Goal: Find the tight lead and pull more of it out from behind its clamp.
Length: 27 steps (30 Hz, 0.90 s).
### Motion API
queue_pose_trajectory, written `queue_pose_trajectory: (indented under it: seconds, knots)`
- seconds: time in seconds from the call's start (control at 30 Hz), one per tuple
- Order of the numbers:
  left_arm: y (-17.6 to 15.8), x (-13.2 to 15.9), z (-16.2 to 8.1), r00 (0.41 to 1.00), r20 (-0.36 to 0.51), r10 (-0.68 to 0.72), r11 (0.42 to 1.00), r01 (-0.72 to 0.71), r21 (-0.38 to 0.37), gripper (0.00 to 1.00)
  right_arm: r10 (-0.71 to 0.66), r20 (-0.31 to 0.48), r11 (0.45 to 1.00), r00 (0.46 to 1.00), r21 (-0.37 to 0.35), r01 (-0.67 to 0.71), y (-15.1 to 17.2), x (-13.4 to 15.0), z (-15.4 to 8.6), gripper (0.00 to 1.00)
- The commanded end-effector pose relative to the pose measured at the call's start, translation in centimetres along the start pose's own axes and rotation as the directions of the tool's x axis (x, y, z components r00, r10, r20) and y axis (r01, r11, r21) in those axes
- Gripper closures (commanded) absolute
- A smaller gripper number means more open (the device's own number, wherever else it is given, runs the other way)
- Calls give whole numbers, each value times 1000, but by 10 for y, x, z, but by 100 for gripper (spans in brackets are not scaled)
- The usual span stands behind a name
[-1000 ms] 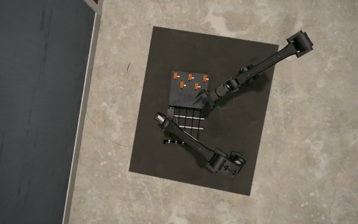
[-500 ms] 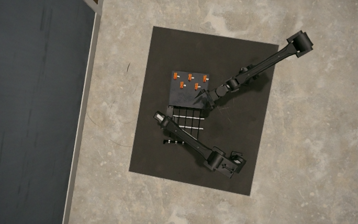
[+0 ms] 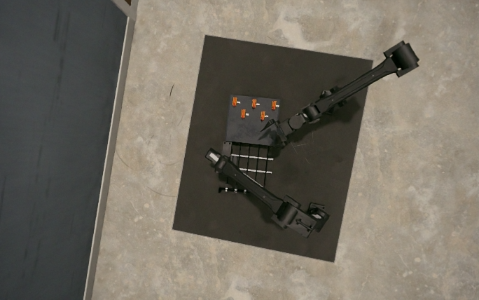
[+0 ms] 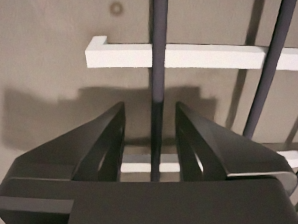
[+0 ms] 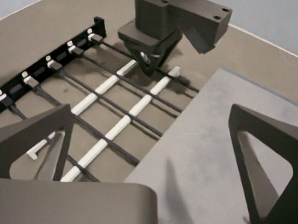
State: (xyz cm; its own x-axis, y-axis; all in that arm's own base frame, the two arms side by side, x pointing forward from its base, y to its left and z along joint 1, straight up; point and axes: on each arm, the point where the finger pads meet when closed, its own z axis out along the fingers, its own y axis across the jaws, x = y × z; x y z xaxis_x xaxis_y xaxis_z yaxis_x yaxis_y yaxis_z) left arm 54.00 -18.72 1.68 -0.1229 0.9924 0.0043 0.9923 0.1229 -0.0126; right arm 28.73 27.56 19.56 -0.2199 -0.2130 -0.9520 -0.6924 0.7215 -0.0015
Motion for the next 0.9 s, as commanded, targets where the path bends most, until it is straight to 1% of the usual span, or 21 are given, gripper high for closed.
queue_pose_trajectory:
  seconds: [0.0, 0.03, 0.07, 0.1, 0.17, 0.27, 0.3, 0.37, 0.4, 0.57, 0.77, 0.8, 0.83, 0.87]
  knots:
    - [6, -8, 0, 1000, 5, 16, 1000, -16, -18, 79, 2, 37, 1000, 999, 1, -2, 0, -14, 0, 0]
    - [8, -5, -9, 1000, 10, 9, 1000, -9, -24, 81, 2, 37, 1000, 999, 1, -2, 0, -14, 0, 0]
    - [8, -5, -9, 1000, 10, 9, 1000, -9, -24, 81, 2, 37, 1000, 999, 1, -2, 0, -14, 0, 0]
    - [8, -5, -9, 1000, 10, 9, 1000, -9, -24, 85, 2, 37, 1000, 999, 1, -2, 0, -14, 0, 0]
    - [8, -8, -10, 1000, 14, 26, 999, -26, -34, 85, 2, 37, 1000, 999, 1, -2, 0, -14, 0, 0]
    - [8, -8, -10, 1000, 14, 21, 999, -20, -34, 89, 2, 37, 1000, 999, 1, -2, 0, -14, 0, 0]
    - [8, -8, -19, 1000, 22, 21, 999, -20, -50, 91, 2, 37, 1000, 999, 1, -2, 0, -14, 0, 0]
    - [8, -8, -19, 1000, 22, 21, 999, -20, -50, 91, 2, 37, 1000, 999, 1, -2, 0, -14, 0, 0]
    - [7, -7, -9, 1000, 14, 20, 999, -19, -33, 92, 2, 37, 1000, 999, 1, -2, 0, -14, 0, 0]
    - [7, -7, -12, 1000, 16, 20, 999, -19, -38, 99, 2, 37, 1000, 999, 1, -2, 0, -14, 0, 0]
    - [7, -6, -11, 1000, 15, 20, 999, -19, -37, 100, 2, 37, 1000, 999, 1, -2, 0, -14, 0, 0]
    - [9, -8, -21, 1000, 24, 20, 998, -19, -54, 100, 2, 37, 1000, 999, 1, -2, 0, -14, 0, 0]
    - [18, -12, -33, 999, 37, 21, 997, -18, -81, 100, 2, 37, 1000, 999, 1, -2, 0, -14, 0, 0]
    - [16, -11, -34, 999, 33, 21, 997, -18, -74, 100, 2, 37, 1000, 999, 1, -2, 0, -14, 0, 0]
